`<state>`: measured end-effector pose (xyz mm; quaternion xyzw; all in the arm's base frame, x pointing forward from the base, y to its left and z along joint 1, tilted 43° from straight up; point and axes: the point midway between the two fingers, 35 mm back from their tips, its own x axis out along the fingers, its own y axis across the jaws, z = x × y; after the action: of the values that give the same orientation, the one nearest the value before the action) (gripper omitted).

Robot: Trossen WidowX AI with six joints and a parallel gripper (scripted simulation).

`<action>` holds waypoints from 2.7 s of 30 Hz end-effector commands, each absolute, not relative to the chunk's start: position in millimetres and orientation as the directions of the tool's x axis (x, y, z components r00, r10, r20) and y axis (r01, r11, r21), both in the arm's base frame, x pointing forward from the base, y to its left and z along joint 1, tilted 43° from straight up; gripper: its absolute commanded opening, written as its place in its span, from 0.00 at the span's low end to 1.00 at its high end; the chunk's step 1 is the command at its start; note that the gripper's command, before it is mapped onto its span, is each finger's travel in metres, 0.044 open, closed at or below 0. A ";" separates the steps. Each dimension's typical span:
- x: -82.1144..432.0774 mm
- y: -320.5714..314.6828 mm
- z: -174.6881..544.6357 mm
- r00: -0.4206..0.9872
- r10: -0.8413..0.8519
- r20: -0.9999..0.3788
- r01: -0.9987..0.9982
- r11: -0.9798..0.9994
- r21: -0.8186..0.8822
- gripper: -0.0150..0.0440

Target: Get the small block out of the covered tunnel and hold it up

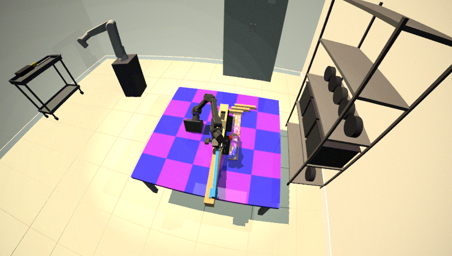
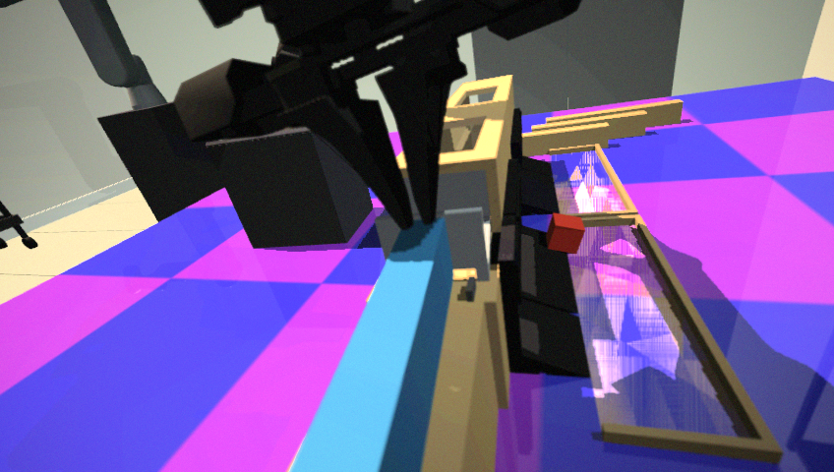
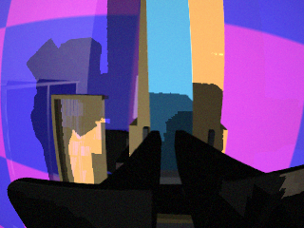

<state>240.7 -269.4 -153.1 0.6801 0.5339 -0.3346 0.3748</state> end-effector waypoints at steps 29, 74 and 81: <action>319.9 -192.8 -40.6 0.122 0.610 -0.783 0.556 0.611 0.563 1.00; 351.9 -106.3 -17.2 0.049 0.667 -0.743 0.035 0.742 0.669 1.00; 354.0 -99.0 -26.1 0.049 0.667 -0.744 0.035 0.743 0.668 1.00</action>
<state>354.4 -105.9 -17.5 0.2640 0.6456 0.2341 0.6773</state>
